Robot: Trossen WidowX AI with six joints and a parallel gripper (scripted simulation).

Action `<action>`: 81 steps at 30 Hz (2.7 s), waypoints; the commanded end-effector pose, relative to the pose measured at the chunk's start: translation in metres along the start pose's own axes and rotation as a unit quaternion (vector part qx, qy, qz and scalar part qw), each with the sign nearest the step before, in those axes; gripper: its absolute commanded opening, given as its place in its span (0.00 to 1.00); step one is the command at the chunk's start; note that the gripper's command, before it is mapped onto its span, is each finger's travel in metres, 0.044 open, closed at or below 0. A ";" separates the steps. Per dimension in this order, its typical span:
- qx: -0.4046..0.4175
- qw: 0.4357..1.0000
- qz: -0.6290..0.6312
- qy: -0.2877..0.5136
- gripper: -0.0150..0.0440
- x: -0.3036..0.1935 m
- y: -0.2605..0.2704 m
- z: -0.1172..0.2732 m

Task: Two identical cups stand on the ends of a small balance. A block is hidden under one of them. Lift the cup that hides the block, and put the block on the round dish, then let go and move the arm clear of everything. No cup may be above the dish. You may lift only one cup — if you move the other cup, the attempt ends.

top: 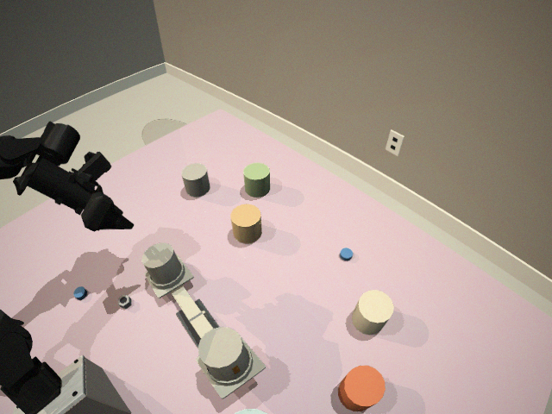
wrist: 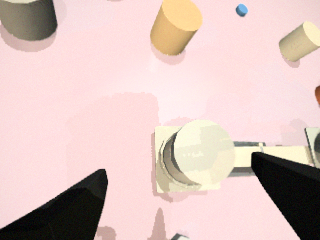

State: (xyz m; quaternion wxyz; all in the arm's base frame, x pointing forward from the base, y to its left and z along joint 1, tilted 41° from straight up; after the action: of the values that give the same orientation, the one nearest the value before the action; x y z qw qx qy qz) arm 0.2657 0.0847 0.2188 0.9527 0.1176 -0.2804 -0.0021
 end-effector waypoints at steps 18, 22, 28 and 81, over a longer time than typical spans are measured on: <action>0.061 0.994 -0.066 0.061 1.00 -0.076 -0.160 0.006; 0.080 0.992 -0.086 0.034 1.00 -0.093 -0.177 0.014; 0.099 0.988 -0.116 -0.029 1.00 -0.118 -0.195 0.027; 0.267 0.856 0.442 0.003 1.00 -0.024 -0.140 -0.039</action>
State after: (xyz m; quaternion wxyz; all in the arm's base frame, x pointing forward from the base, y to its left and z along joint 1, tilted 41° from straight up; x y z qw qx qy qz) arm 0.2652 -0.0530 0.1431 0.8106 0.2327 -0.2980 0.4471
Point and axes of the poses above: the point midway between the two fingers, 35 mm back from their tips, its own z axis back along the fingers, its own y axis across the jaws, x = y × z, the point moved 4 cm from there along z, back along the fingers, and after that the axes turned 12 degrees about z, right-handed, at the moved point
